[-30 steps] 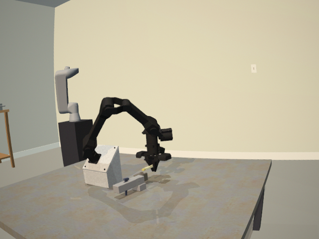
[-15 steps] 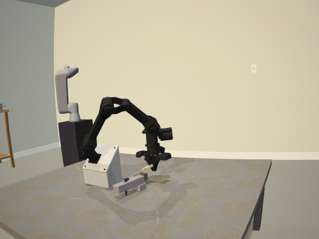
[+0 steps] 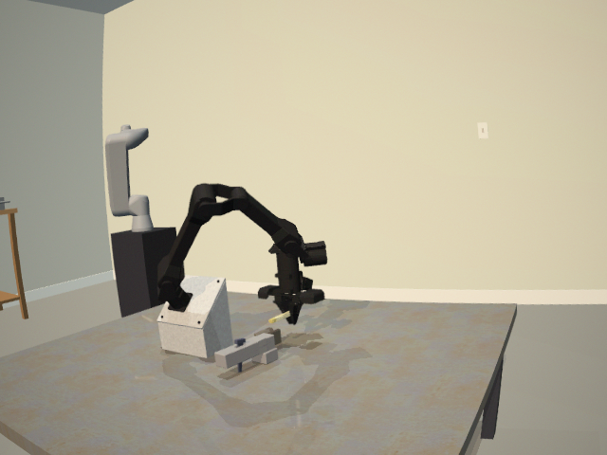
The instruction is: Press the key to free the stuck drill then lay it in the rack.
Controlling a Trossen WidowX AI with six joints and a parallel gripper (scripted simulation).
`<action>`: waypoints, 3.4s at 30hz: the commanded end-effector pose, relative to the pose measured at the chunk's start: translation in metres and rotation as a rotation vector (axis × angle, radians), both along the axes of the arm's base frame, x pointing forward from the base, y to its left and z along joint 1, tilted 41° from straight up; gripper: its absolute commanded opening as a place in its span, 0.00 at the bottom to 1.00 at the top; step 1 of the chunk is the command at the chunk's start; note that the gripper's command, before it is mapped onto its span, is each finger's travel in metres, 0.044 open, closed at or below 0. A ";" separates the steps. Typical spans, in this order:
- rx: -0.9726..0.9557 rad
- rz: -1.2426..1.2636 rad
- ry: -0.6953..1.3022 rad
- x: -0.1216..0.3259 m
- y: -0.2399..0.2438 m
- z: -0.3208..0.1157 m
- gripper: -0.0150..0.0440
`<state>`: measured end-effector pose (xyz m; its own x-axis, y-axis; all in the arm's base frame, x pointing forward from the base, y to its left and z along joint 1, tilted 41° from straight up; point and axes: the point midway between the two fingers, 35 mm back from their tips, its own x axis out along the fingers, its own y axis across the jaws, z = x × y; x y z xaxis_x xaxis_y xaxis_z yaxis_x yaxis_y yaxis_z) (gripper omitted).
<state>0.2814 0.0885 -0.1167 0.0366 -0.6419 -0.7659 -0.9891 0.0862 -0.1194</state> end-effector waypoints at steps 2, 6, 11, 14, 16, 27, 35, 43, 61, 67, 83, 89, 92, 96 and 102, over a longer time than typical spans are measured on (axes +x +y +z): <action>0.001 -0.004 0.005 -0.009 0.002 -0.003 0.25; 0.002 -0.004 0.005 -0.015 0.005 -0.004 0.25; 0.002 -0.004 0.005 -0.021 0.007 -0.006 0.25; 0.002 -0.004 0.006 -0.025 0.009 -0.007 0.25; 0.002 -0.004 0.006 -0.027 0.010 -0.008 0.25; 0.003 -0.004 0.006 -0.041 0.014 -0.013 0.25; 0.003 -0.004 0.007 -0.052 0.016 -0.016 0.25; 0.004 -0.004 0.008 -0.062 0.015 -0.019 0.25; 0.002 -0.004 0.007 -0.062 -0.002 -0.039 0.25; 0.002 -0.004 0.007 -0.062 -0.004 -0.041 0.25; 0.002 -0.004 0.007 -0.060 -0.014 -0.055 0.25; 0.001 -0.004 0.007 -0.060 -0.018 -0.059 0.25; 0.001 -0.004 0.007 -0.060 -0.021 -0.061 0.25; 0.001 -0.004 0.007 -0.061 -0.022 -0.062 0.25; 0.001 -0.004 0.007 -0.062 -0.023 -0.062 0.25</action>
